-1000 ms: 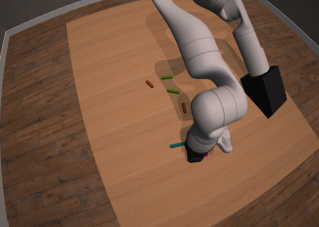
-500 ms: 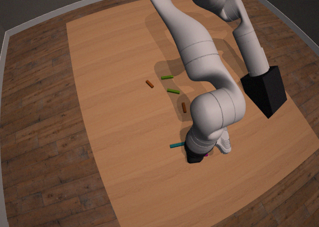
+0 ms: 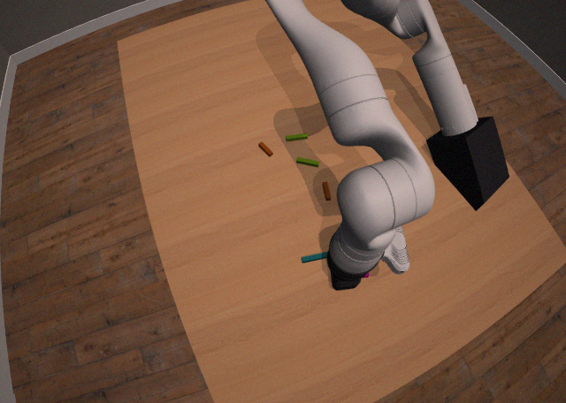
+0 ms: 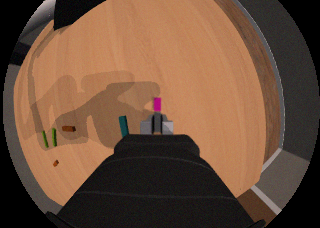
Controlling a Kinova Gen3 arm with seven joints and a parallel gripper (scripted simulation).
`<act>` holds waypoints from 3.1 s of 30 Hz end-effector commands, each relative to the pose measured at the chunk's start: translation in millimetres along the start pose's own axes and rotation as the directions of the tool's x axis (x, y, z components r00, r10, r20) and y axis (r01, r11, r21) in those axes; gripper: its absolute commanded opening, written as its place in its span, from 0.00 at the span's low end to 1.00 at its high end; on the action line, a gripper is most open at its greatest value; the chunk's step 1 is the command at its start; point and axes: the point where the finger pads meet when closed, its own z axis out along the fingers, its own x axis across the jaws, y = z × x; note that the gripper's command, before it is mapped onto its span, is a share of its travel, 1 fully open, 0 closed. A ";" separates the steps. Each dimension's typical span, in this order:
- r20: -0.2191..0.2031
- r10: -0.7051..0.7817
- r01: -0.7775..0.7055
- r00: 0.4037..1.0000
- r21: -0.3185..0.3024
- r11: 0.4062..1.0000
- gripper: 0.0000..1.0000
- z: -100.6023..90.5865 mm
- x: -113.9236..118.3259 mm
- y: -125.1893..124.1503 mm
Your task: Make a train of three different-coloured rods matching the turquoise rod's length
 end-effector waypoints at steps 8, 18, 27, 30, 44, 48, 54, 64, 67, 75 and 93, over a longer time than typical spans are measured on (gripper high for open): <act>-0.002 0.000 0.000 1.000 -0.001 1.000 0.24 -1.1 0.6 0.2; -0.002 0.000 0.000 1.000 -0.001 1.000 0.24 -1.1 0.6 0.2; -0.002 0.000 0.000 1.000 -0.001 1.000 0.30 -1.1 0.6 0.2; -0.002 0.000 0.000 1.000 -0.001 1.000 0.30 -1.1 0.6 0.2; -0.002 0.000 0.000 1.000 -0.001 1.000 0.54 -1.1 0.6 0.2; -0.002 0.000 0.000 1.000 -0.001 1.000 0.54 -1.1 0.6 0.2; -0.002 0.000 0.000 1.000 -0.001 1.000 0.54 -2.9 0.6 0.2; -0.002 0.000 0.000 1.000 -0.001 1.000 0.54 -30.7 0.6 0.2; -0.002 0.000 0.000 1.000 -0.001 1.000 0.54 -47.3 0.5 0.2; -0.002 0.000 0.000 1.000 -0.001 1.000 0.54 -83.6 0.5 0.1; -0.002 0.000 0.000 1.000 -0.001 1.000 1.00 -91.1 0.5 0.1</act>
